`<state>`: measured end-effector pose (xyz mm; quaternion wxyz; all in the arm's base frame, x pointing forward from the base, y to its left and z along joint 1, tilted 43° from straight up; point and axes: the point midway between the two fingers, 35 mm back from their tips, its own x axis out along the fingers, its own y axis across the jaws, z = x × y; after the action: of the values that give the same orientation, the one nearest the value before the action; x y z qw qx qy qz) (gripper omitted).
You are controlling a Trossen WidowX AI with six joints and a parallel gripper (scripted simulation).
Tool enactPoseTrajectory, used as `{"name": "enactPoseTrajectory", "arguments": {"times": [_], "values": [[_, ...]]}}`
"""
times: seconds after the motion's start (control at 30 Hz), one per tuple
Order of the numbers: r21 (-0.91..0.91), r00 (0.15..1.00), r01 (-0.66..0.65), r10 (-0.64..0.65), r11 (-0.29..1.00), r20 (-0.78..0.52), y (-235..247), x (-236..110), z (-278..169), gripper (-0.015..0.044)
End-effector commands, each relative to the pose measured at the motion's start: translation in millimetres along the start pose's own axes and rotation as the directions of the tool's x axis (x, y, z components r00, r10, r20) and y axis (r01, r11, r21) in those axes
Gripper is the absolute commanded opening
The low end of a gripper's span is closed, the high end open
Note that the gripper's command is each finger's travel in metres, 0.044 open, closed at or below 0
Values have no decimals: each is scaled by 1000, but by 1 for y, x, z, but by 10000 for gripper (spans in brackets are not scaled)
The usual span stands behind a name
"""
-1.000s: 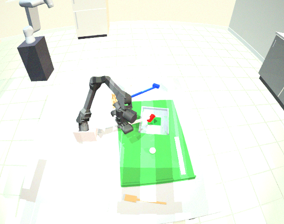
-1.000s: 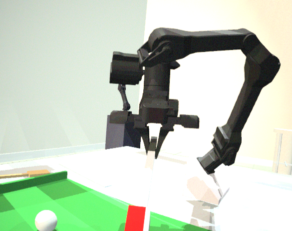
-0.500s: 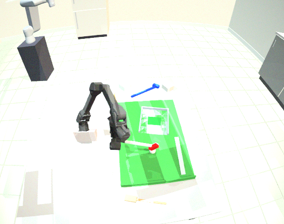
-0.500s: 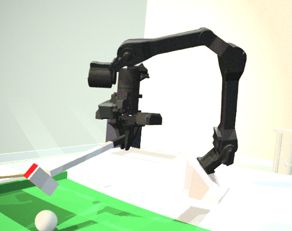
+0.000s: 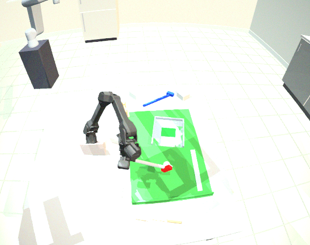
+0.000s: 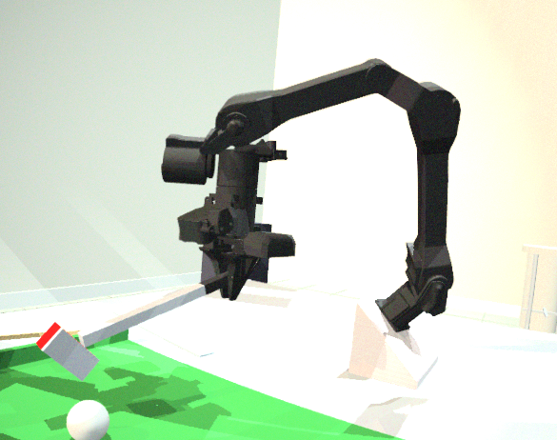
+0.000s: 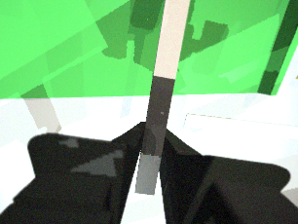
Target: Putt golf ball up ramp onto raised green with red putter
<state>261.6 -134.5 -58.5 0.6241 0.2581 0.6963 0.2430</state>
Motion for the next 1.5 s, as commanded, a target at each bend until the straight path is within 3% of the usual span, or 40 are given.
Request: {"name": "enactPoseTrajectory", "arguments": {"times": [0.0,0.73,1.07,1.47], "values": [[6,1000,-7,7,1000,8,1,14,0,0],[5,1000,-8,8,1000,8,1,44,0,0],[0,1000,-3,3,1000,-3,1,41,-1,0],[5,1000,-6,6,1000,9,-29,44,0,0]]}}
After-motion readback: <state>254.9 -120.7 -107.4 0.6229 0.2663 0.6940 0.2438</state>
